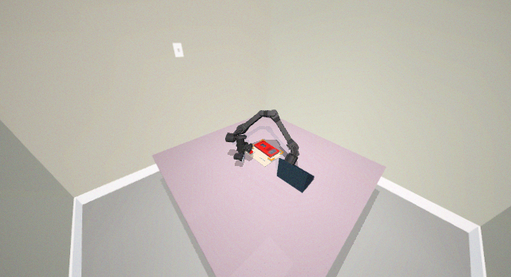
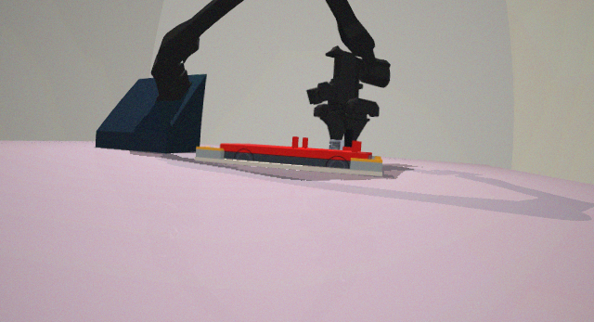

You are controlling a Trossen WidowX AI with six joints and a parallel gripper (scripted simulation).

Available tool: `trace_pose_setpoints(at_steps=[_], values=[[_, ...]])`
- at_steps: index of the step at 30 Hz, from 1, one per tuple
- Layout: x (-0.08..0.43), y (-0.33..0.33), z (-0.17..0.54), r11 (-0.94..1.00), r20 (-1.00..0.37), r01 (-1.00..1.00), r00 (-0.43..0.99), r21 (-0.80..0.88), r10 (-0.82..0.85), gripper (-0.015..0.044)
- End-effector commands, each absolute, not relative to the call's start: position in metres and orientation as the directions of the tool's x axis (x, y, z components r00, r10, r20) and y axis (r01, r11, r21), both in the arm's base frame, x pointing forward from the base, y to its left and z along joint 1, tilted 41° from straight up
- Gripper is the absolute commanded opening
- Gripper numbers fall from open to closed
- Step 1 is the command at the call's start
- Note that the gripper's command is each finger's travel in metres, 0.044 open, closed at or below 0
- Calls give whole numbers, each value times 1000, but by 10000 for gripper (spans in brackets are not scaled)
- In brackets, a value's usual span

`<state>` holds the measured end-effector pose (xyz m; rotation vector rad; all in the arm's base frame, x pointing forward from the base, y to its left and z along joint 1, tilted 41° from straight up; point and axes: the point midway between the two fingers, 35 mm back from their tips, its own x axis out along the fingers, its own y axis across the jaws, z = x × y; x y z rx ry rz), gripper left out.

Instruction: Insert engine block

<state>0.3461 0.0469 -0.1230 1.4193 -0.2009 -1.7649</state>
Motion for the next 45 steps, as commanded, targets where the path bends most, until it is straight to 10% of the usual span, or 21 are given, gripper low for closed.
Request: trace_pose_setpoints(at_steps=[1, 45], values=[[352, 59, -113, -641, -740, 494, 8, 588, -673, 0], [353, 124, -38, -704, -759, 358, 20, 613, -651, 0]])
